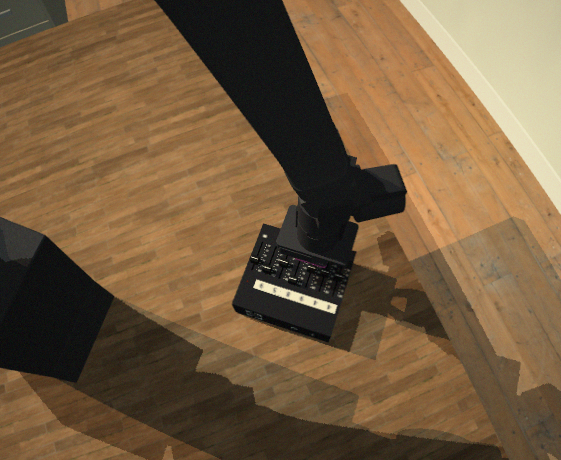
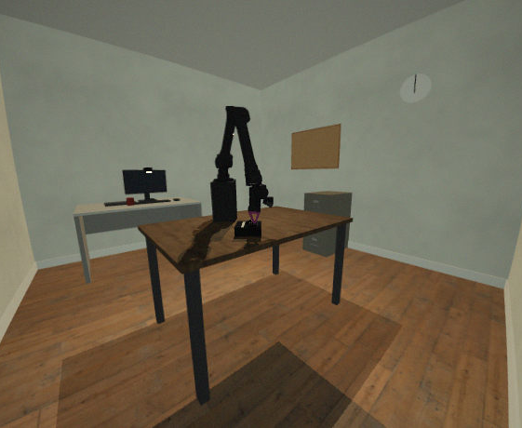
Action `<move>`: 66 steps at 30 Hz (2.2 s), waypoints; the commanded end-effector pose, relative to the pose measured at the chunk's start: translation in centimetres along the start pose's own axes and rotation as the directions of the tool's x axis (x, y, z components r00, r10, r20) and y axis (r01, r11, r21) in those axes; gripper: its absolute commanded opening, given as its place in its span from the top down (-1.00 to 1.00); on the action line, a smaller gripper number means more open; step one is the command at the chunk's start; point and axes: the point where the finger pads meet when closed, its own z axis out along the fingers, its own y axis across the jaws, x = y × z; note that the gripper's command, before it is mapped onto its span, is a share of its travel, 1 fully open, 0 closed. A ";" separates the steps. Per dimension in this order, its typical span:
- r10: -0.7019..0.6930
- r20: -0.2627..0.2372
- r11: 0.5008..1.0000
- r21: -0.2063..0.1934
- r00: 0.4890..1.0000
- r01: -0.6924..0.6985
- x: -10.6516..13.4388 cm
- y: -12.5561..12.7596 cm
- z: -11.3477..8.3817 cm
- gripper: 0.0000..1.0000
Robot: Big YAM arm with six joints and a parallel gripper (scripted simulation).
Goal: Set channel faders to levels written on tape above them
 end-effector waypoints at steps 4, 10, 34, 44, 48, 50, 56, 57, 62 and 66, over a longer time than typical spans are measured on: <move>-0.006 0.021 1.000 0.025 1.000 0.006 -0.5 -1.4 -0.2 1.00; -0.005 0.020 1.000 0.024 1.000 0.004 -0.3 -1.2 -0.2 1.00; -0.001 0.024 0.999 0.035 1.000 0.000 0.9 -1.5 -1.2 1.00; -0.001 0.024 0.999 0.035 1.000 0.000 1.4 -1.4 -1.2 1.00; -0.001 0.023 0.999 0.035 1.000 0.000 1.6 -1.4 -1.2 1.00; -0.001 0.023 0.999 0.035 1.000 0.000 1.8 -1.4 -1.2 1.00; -0.001 0.024 0.999 0.036 1.000 0.000 2.0 -1.5 -1.2 1.00; -0.001 0.024 0.999 0.036 1.000 0.000 2.0 -1.4 -1.2 1.00; -0.001 0.022 0.999 0.034 1.000 0.000 2.3 -1.4 -1.2 1.00; -0.001 0.022 0.999 0.034 1.000 0.000 2.4 -1.4 -1.2 1.00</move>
